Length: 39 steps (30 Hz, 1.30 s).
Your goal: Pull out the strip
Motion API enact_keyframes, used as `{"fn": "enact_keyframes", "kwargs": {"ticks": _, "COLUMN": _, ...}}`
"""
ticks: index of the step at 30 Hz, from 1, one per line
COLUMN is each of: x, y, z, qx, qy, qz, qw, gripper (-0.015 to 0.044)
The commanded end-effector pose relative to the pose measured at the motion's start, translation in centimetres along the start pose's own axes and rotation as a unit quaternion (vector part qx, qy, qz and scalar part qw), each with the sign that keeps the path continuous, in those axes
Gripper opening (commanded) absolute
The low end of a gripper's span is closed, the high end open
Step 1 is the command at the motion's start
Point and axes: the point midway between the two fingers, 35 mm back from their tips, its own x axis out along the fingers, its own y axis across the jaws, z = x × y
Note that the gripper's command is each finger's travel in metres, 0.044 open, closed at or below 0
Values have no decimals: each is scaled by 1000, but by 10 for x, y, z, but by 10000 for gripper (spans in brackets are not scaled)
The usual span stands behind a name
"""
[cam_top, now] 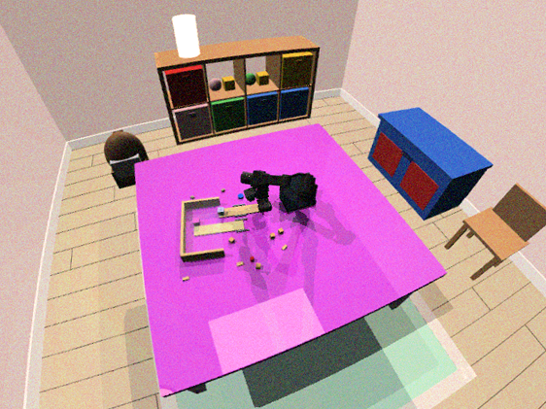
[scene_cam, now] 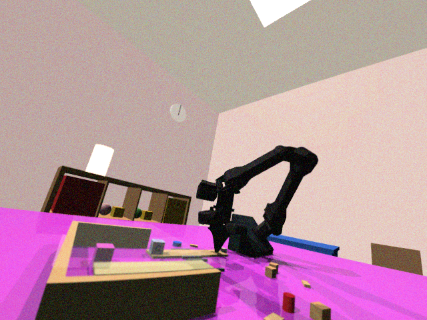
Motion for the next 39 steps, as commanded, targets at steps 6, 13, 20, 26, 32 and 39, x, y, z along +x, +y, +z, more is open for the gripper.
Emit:
{"fn": "enact_keyframes", "kwargs": {"ticks": 6, "x": 4, "y": 0, "z": -20, "qx": 5, "qy": 12, "qz": 0, "qw": 1000, "gripper": 0}}
{"fn": "enact_keyframes", "kwargs": {"ticks": 13, "x": 4, "y": 0, "z": -31, "qx": 5, "qy": 12, "qz": 0, "qw": 1000, "gripper": 0}}
{"fn": "enact_keyframes", "kwargs": {"ticks": 20, "x": 3, "y": 0, "z": -42, "qx": 5, "qy": 12, "qz": 0, "qw": 1000, "gripper": 0}}
{"fn": "enact_keyframes", "kwargs": {"ticks": 26, "x": 3, "y": 1, "z": -51, "qx": 5, "qy": 12, "qz": 0, "qw": 1000, "gripper": 0}}
{"fn": "enact_keyframes", "kwargs": {"ticks": 32, "x": 3, "y": 1, "z": -55, "qx": 5, "qy": 12, "qz": 0, "qw": 1000, "gripper": 0}}
{"fn": "enact_keyframes", "kwargs": {"ticks": 39, "x": 3, "y": 1, "z": -55, "qx": 5, "qy": 12, "qz": 0, "qw": 1000, "gripper": 0}}
